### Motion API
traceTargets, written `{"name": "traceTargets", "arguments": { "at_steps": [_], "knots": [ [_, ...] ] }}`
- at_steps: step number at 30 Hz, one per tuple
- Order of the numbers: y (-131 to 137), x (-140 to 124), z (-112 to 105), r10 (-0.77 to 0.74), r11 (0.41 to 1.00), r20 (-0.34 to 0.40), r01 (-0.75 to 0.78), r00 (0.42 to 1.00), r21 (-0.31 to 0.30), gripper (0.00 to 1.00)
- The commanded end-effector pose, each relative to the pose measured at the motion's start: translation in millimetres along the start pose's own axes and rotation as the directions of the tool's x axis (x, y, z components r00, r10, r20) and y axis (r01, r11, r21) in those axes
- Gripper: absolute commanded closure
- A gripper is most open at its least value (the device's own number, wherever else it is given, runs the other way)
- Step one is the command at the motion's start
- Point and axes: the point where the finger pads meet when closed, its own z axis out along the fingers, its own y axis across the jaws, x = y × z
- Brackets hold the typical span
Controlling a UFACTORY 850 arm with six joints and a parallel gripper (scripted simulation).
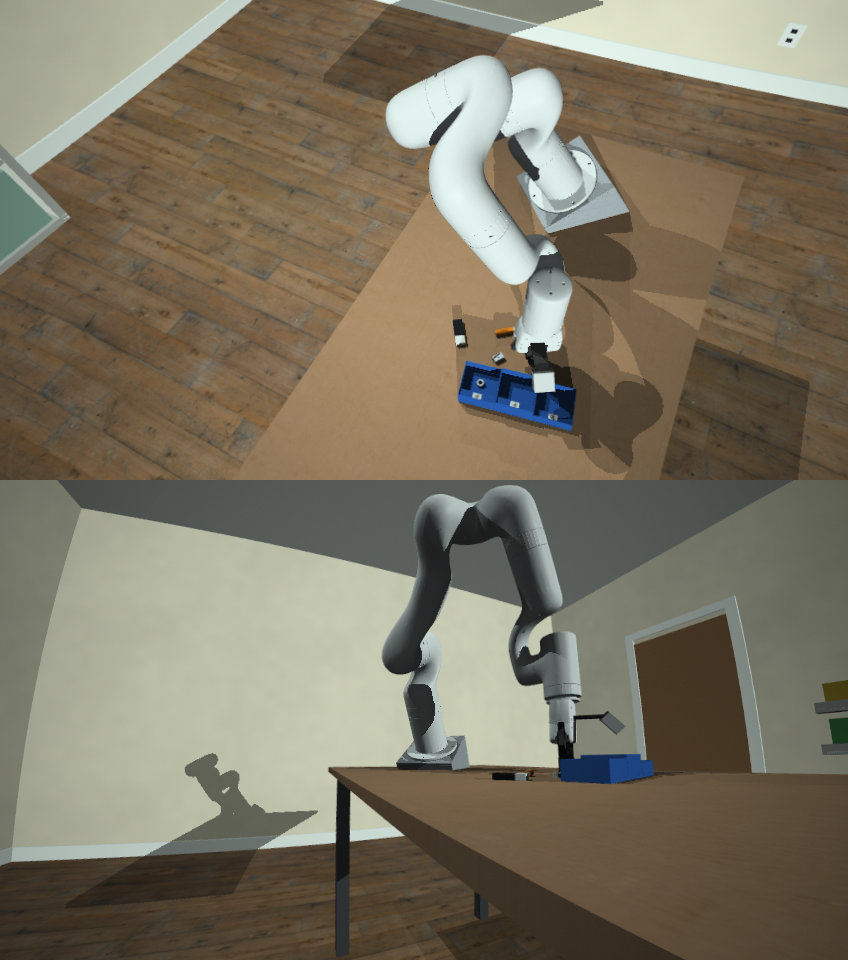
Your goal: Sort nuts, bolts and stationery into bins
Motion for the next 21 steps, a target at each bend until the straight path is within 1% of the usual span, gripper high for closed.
{"name": "traceTargets", "arguments": {
  "at_steps": [1, 15, 17, 19, 21],
  "knots": [
    [0, 1, -6, 0.0, 1.0, -0.002, 0.0, 1.0, 0.0, 1.0],
    [0, 1, -53, 0.0, 1.0, -0.002, 0.0, 1.0, 0.0, 1.0],
    [0, 1, -53, 0.0, 1.0, -0.002, 0.0, 1.0, 0.0, 1.0],
    [0, 1, -60, 0.0, 1.0, -0.002, 0.0, 1.0, 0.0, 1.0],
    [0, 1, -60, 0.0, 1.0, -0.002, 0.0, 1.0, 0.0, 1.0]
  ]
}}
